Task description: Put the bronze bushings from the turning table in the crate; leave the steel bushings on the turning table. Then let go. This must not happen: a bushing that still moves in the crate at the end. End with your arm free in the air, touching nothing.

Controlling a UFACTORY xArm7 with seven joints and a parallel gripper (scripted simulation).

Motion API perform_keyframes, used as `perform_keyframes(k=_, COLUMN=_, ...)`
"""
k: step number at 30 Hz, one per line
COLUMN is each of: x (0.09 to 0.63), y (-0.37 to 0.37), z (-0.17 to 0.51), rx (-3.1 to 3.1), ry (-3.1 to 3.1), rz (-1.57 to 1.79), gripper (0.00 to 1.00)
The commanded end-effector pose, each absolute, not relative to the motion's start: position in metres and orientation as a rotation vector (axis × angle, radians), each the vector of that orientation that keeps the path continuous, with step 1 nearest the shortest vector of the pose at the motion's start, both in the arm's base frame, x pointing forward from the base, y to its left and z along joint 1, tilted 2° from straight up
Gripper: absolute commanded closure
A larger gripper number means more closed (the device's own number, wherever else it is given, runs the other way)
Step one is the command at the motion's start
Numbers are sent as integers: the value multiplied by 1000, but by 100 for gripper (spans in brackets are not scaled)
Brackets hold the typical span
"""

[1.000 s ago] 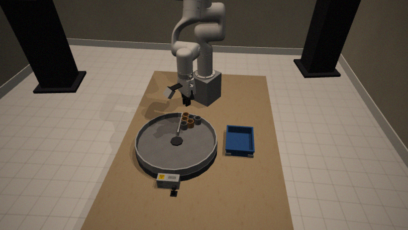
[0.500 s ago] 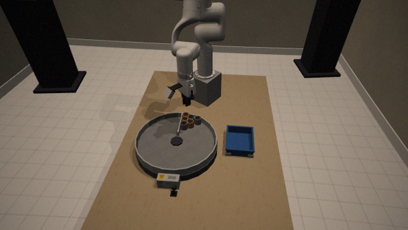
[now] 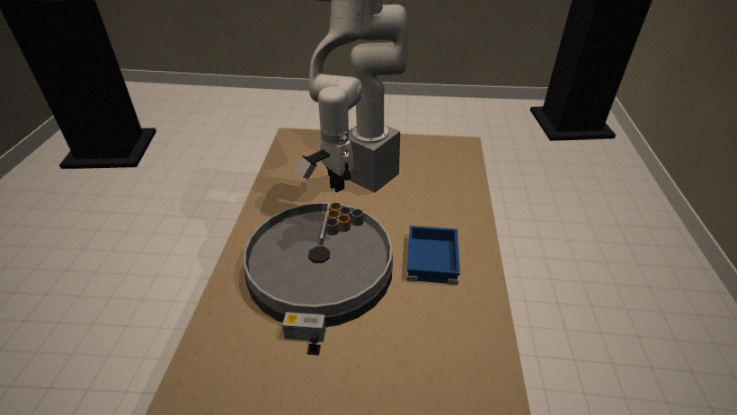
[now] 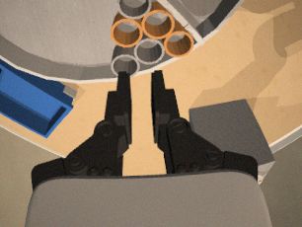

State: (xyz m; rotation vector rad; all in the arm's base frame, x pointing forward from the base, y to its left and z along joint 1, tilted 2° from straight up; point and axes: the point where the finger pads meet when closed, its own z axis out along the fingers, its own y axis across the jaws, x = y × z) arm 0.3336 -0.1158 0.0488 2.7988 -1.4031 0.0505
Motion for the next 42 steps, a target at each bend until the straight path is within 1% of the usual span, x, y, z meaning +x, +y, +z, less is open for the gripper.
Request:
perform_keyframes(k=1, x=335, y=-116, z=50, rx=2799, ry=-1403, rz=56, gripper=85)
perform_keyframes(k=24, x=335, y=-116, z=50, rx=2799, ry=-1403, rz=56, gripper=85)
perform_keyframes(k=25, x=335, y=-116, z=50, rx=2799, ry=-1403, rz=56, gripper=89)
perform_keyframes(k=30, x=335, y=-116, z=49, rx=2800, ry=-1404, rz=51, gripper=89)
perform_keyframes(k=42, x=338, y=-111, z=36, rx=2850, ry=-1428, rz=-126, gripper=89)
